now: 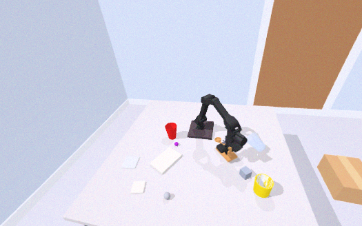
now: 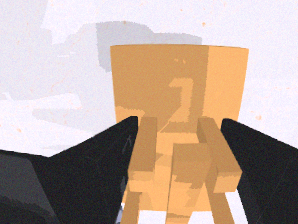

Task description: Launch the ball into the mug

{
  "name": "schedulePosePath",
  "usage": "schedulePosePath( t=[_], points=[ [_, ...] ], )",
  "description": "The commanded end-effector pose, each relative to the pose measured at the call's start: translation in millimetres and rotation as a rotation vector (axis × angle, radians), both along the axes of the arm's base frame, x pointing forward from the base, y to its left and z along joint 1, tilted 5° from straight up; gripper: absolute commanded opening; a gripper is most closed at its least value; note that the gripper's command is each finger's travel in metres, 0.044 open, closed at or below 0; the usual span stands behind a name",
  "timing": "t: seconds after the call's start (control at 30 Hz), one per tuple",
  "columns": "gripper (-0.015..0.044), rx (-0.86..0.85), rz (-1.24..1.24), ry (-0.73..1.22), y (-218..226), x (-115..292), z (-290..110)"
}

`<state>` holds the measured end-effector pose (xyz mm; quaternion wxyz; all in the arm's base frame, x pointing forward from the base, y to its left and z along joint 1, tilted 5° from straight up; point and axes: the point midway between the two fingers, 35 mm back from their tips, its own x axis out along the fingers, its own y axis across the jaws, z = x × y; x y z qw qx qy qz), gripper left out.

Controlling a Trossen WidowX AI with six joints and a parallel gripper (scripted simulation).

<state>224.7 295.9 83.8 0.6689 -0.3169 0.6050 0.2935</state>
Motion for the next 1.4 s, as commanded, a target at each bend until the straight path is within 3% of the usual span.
schedulePosePath(
  t=[0.0, 0.57, 1.03, 1.13, 1.3, 1.37],
  points=[
    [0.0, 0.002, 0.004, -0.001, 0.4, 0.9, -6.0],
    [0.0, -0.001, -0.002, 0.0, -0.4, 1.6, -19.4],
    [0.0368, -0.001, -0.002, 0.0, -0.4, 1.6, -19.4],
    [0.044, 0.0, -0.002, 0.0, 1.8, 1.3, 0.9],
    [0.044, -0.001, -0.001, 0.001, 0.0, -6.3, 70.7],
    [0.044, -0.001, -0.001, 0.001, -1.4, -8.0, 79.8]
  ],
)
